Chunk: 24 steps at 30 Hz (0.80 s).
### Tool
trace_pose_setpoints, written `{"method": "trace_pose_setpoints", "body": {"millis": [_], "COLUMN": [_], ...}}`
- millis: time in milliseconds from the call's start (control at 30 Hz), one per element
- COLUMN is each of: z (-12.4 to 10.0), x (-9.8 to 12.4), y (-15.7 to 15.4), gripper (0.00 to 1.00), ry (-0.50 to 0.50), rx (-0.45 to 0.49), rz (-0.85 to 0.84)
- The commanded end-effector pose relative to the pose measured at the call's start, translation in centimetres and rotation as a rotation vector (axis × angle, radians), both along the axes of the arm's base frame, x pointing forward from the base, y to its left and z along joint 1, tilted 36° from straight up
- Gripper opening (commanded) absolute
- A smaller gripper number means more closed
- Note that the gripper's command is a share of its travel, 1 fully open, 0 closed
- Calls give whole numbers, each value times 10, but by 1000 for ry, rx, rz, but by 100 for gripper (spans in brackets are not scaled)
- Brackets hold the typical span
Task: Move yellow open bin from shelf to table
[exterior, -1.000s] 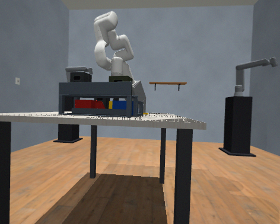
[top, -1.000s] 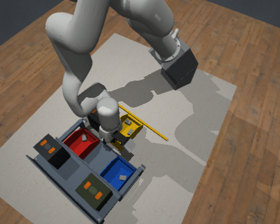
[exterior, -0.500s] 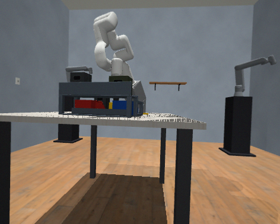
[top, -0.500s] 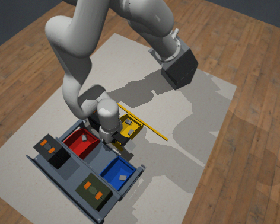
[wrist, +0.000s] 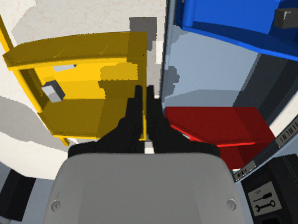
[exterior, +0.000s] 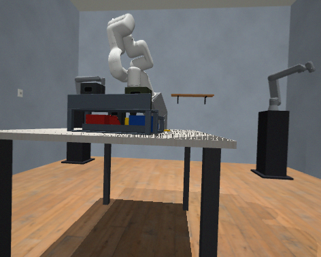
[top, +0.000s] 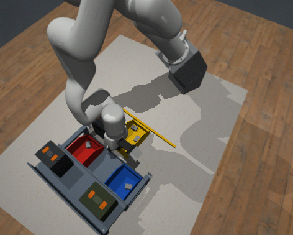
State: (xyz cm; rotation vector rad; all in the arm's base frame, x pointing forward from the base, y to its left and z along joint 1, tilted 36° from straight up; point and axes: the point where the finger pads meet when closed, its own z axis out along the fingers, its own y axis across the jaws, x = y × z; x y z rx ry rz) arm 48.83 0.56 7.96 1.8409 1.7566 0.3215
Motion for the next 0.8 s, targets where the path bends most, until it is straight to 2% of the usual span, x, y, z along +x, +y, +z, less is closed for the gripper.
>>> {"method": "trace_pose_setpoints", "body": {"millis": [0,367,400,767], "z": [0,0,0,0], "x": [1,1,1,1], "y": [0,0,0,0], "gripper": [0,0,33,33], "ry": [-2,-2,-2,-2], "rx": [0,0,0,0], "rz": [1,1,1,1]}}
